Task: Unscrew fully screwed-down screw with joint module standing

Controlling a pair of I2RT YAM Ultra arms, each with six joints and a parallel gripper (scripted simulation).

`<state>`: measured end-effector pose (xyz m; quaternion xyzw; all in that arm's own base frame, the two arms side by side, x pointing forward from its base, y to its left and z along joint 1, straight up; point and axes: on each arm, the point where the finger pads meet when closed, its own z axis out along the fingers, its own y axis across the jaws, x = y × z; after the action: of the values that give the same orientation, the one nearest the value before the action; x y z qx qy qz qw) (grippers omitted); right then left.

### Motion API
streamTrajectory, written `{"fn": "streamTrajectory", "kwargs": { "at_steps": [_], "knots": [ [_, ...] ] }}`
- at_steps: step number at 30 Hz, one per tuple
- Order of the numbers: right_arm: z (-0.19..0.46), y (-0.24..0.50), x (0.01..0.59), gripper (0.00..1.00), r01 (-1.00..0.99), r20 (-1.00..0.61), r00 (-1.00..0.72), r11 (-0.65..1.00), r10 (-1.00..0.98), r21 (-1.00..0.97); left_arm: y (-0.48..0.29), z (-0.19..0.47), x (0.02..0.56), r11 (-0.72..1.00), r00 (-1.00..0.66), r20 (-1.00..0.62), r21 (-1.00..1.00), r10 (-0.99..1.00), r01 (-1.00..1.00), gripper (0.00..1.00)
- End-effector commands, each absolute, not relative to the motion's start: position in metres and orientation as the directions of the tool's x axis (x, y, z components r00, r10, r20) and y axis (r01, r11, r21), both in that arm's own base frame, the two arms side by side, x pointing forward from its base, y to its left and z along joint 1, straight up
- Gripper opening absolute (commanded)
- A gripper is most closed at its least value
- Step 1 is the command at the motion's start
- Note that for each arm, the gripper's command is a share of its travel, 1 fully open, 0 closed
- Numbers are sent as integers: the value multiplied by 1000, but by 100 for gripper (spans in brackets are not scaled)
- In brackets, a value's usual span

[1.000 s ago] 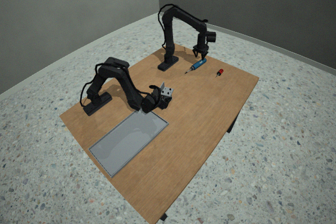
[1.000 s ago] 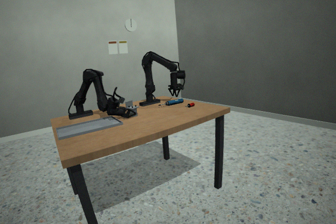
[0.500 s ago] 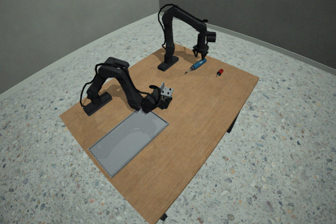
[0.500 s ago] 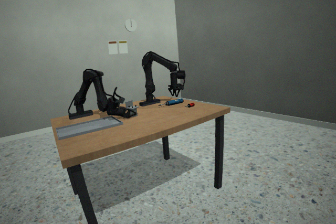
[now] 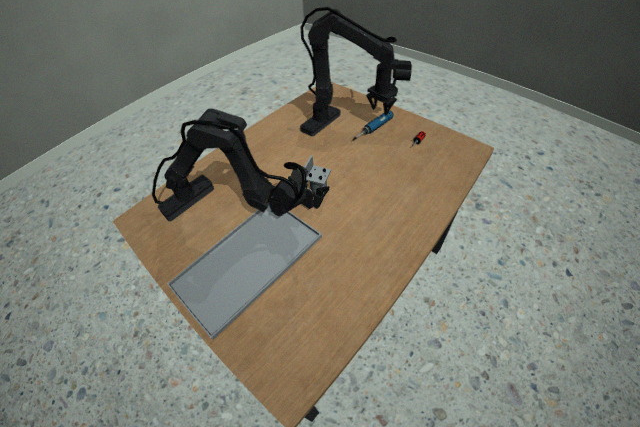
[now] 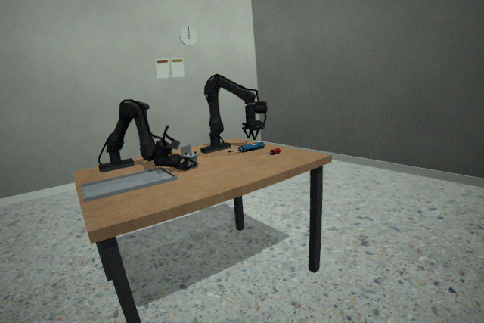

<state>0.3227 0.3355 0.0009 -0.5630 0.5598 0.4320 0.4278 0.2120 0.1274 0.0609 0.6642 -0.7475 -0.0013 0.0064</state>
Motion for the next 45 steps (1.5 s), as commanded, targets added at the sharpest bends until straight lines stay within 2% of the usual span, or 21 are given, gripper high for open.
{"fn": "streamTrajectory", "kwargs": {
  "at_steps": [1,45],
  "knots": [
    [16,334,327,86,-1000,-970,21,-7,-240,-20,130,76,218,126,-125,-21,-29,-992,-992,65],
    [19,313,326,86,-1000,-969,20,-7,-246,-19,130,76,218,126,-125,-21,-29,-992,-992,65]
  ]
}}
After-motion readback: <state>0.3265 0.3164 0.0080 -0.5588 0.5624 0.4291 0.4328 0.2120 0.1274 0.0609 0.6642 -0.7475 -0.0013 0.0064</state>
